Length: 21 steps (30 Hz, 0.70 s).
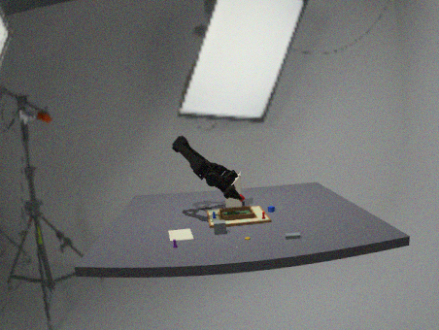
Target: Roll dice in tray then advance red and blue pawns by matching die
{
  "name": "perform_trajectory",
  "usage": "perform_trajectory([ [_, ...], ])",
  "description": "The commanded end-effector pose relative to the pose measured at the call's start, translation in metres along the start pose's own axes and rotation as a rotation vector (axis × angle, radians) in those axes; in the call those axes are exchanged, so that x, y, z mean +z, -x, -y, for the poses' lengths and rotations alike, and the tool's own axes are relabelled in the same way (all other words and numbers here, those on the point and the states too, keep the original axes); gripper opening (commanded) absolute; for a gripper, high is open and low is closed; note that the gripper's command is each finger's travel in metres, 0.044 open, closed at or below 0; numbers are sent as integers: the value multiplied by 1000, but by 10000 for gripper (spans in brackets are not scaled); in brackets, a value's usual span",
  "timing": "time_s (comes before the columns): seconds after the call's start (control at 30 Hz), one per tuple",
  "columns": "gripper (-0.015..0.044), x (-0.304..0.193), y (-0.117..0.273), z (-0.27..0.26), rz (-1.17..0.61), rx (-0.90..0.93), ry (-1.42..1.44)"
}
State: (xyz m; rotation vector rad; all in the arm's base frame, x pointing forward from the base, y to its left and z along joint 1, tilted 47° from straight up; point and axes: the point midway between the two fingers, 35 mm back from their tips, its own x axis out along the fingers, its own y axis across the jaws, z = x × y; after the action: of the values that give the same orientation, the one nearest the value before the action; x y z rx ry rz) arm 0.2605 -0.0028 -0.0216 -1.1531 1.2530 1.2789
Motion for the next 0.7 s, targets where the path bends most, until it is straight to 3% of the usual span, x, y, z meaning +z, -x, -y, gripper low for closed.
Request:
perform_trajectory([
  [0.0,0,5,32,11,15,-27,11],
  [0.67,0,4,38,10,11,-25,8],
])
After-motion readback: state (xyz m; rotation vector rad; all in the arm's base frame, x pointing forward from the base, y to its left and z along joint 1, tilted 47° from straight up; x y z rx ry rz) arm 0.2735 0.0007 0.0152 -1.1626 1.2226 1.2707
